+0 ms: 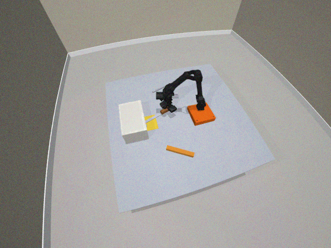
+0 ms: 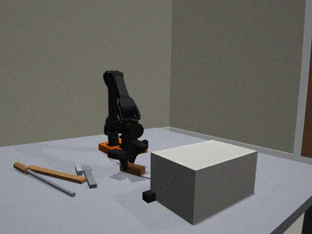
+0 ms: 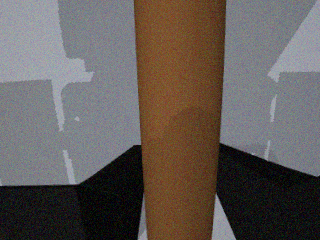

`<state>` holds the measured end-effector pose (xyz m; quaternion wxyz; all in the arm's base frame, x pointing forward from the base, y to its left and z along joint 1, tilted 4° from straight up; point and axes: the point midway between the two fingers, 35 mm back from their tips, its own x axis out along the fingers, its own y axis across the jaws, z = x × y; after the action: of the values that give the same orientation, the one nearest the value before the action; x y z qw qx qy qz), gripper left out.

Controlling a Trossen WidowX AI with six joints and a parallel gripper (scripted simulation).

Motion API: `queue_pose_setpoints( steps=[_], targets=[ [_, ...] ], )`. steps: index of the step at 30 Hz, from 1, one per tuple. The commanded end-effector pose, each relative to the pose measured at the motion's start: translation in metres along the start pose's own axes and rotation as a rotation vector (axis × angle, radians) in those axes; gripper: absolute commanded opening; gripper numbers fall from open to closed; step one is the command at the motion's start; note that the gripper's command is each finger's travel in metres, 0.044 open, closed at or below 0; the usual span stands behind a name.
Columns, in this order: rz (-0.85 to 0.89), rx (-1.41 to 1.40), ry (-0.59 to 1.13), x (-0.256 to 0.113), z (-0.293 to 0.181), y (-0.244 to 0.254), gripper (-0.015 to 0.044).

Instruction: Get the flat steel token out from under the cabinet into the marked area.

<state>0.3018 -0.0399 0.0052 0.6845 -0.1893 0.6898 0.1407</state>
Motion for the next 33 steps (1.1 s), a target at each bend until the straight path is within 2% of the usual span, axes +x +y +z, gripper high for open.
queue_pose_setpoints(
  steps=[1, 33],
  targets=[
    [0.0, -0.001, 0.003, 0.001, -0.008, 0.0, 0.0],
    [-0.001, -0.001, 0.007, 0.001, -0.055, -0.003, 0.0]
  ],
)
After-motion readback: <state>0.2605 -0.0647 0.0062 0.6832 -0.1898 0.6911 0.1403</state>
